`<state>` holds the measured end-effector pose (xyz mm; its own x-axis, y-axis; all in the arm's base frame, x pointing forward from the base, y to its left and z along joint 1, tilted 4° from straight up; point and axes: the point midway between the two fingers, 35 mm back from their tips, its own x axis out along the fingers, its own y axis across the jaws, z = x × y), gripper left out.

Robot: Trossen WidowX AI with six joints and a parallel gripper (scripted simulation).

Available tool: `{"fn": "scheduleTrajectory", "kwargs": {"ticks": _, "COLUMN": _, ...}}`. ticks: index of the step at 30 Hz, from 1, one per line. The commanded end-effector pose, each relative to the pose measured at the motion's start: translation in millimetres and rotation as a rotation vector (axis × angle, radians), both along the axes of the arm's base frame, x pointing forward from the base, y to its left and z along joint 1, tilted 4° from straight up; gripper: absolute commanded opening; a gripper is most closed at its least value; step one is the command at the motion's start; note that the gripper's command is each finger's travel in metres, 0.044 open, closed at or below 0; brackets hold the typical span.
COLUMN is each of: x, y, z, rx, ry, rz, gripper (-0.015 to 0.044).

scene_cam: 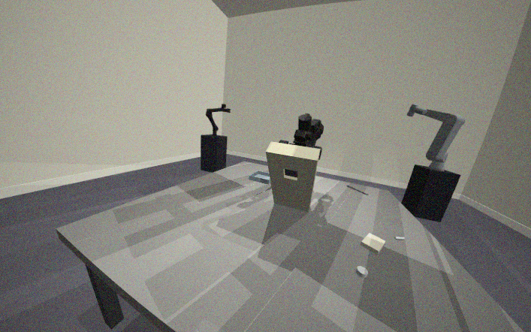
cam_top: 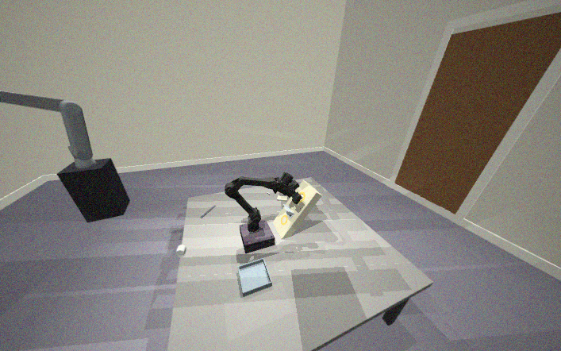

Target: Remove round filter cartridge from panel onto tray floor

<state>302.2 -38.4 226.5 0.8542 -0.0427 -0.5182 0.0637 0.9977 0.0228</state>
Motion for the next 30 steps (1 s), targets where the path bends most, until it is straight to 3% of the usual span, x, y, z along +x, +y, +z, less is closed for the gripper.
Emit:
{"fn": "scheduleTrajectory", "kwargs": {"ticks": 1, "x": 0.5, "y": -0.5, "z": 0.7, "rx": 0.001, "ry": -0.001, "rz": -0.004, "gripper": 0.0107}}
{"fn": "scheduleTrajectory", "kwargs": {"ticks": 30, "x": 4.5, "y": -0.8, "z": -1.7, "rx": 0.001, "ry": -0.001, "rz": -0.004, "gripper": 0.0107}}
